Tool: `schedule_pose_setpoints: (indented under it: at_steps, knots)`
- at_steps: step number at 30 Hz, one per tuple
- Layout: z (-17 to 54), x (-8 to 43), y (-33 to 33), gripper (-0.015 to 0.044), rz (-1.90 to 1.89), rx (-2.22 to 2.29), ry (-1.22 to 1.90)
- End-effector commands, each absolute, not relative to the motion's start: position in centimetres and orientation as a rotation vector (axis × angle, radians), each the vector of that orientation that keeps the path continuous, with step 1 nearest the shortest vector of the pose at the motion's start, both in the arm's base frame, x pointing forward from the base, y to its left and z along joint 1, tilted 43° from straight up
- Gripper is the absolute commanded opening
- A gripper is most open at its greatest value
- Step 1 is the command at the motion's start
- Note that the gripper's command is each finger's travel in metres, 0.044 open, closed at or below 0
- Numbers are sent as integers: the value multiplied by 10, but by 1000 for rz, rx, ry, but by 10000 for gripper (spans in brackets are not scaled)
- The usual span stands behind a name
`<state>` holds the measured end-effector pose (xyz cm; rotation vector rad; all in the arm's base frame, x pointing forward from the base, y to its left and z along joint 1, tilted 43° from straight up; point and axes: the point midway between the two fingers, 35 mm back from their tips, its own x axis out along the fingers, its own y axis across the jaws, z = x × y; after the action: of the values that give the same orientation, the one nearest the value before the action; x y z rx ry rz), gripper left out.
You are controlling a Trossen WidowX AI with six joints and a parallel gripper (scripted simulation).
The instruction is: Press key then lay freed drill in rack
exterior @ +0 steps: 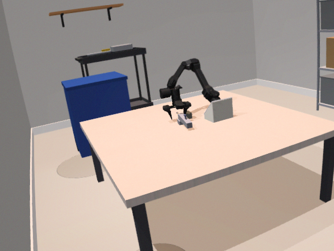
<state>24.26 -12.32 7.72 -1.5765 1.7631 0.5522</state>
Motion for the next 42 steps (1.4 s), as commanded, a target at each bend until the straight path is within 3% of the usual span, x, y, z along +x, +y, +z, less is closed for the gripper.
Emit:
schedule_pose_setpoints:
  at_steps: [1, 14, 24, 42]
  knots:
    - [77, 243, -123, 414, 552, -1577, 1763]
    - [77, 243, -123, 72, 552, -1577, 1763]
    - [77, 242, -123, 0, 552, -1576, 1764]
    - [84, 239, -126, 0, 551, -1576, 1769]
